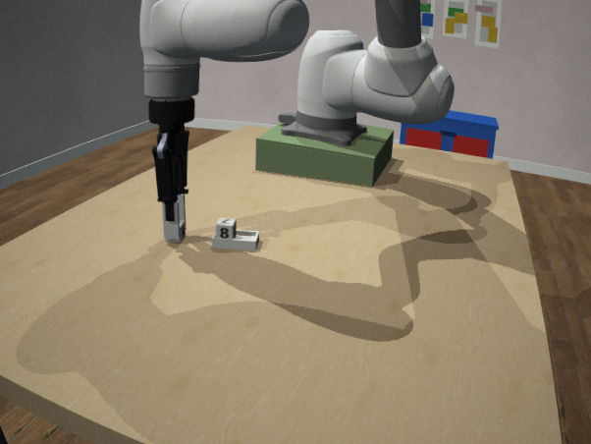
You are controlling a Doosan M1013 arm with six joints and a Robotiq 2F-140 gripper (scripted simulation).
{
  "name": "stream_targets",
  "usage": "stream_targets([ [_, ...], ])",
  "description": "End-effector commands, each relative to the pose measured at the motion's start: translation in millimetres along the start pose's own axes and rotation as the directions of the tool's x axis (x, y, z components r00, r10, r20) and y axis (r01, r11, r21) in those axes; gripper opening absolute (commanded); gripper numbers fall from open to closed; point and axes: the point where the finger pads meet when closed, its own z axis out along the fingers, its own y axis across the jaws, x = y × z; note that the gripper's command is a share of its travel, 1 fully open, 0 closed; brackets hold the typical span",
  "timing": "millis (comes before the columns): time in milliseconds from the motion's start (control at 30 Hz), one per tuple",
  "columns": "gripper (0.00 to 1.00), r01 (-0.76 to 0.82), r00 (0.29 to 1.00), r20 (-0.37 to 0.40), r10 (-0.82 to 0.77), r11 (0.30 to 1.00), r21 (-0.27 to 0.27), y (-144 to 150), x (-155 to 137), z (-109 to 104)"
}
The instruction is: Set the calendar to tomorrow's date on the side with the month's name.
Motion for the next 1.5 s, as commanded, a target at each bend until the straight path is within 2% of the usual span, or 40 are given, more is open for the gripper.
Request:
stream_targets([
  [0,0.18,0.0,1.0,0.0,0.0,1.0,0.0,0.0,0.0,-0.1],
  [333,0.28,0.0,1.0,0.0,0.0,1.0,0.0,0.0,0.0,-0.1],
  [833,0.28,0.0,1.0,0.0,0.0,1.0,0.0,0.0,0.0,-3.0],
  [1067,0.28,0.0,1.0,0.0,0.0,1.0,0.0,0.0,0.0,-26.9],
  [1133,0.28,0.0,1.0,0.0,0.0,1.0,0.0,0.0,0.0,-26.9],
  [1467,0.28,0.0,1.0,0.0,0.0,1.0,0.0,0.0,0.0,-78.2],
])
